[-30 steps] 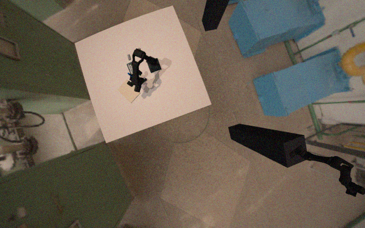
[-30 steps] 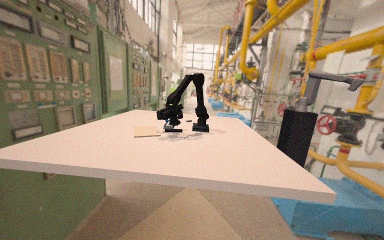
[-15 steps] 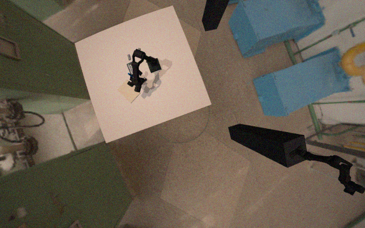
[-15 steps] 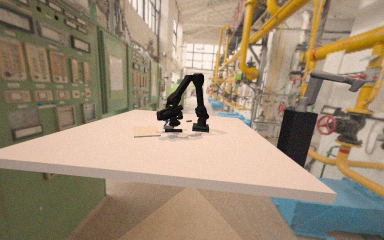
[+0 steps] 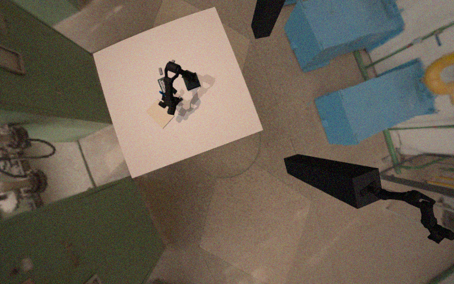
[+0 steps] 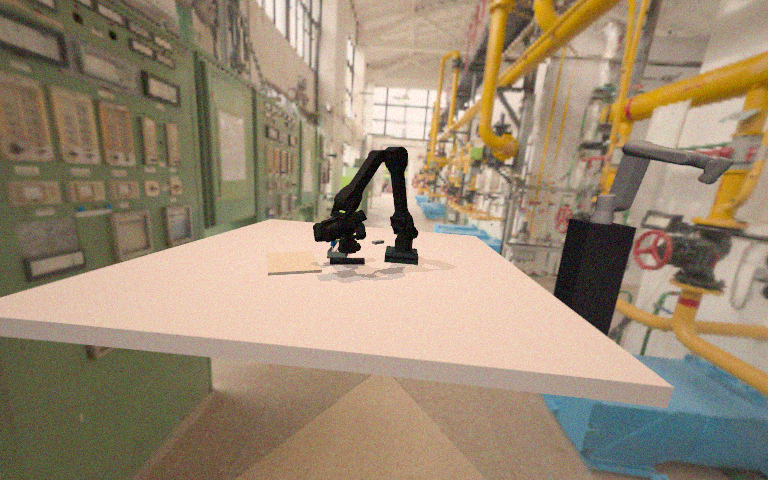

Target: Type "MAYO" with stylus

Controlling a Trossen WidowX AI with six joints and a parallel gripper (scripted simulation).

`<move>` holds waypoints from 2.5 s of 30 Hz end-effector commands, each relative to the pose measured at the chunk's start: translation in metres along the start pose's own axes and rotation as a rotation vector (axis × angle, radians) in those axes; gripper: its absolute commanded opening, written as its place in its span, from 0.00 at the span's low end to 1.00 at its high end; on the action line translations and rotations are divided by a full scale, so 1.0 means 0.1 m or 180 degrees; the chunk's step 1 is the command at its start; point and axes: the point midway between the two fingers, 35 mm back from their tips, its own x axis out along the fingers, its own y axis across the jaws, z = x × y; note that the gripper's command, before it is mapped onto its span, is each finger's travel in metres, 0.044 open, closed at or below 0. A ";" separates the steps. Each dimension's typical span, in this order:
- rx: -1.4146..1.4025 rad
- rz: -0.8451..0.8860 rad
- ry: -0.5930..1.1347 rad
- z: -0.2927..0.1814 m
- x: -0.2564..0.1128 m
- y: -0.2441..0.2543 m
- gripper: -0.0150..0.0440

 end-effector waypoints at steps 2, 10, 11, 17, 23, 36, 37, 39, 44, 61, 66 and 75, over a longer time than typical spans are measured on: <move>0.0002 0.0009 -0.0012 -0.05 -0.03 0.00 0.39; 0.0002 0.0009 -0.0012 -0.32 -0.18 0.00 0.39; 0.0002 0.0009 -0.0012 -0.32 -0.18 0.00 0.39; 0.0028 -0.0005 -0.0010 -0.29 -0.17 -0.01 0.35; 0.0016 0.0000 -0.0018 -0.26 -0.25 0.03 0.25; -0.0002 0.0013 -0.0018 -0.05 -0.29 0.11 0.25; -0.0002 0.0013 -0.0018 -0.05 -0.29 0.11 0.25; -0.0002 0.0013 -0.0018 -0.05 -0.29 0.11 0.25; -0.0002 0.0013 -0.0018 -0.05 -0.29 0.11 0.30; -0.0002 0.0013 -0.0018 0.02 -0.26 0.11 0.39; -0.0002 0.0013 -0.0018 0.03 -0.25 0.11 0.39; -0.0003 0.0013 -0.0018 0.06 -0.23 0.11 0.39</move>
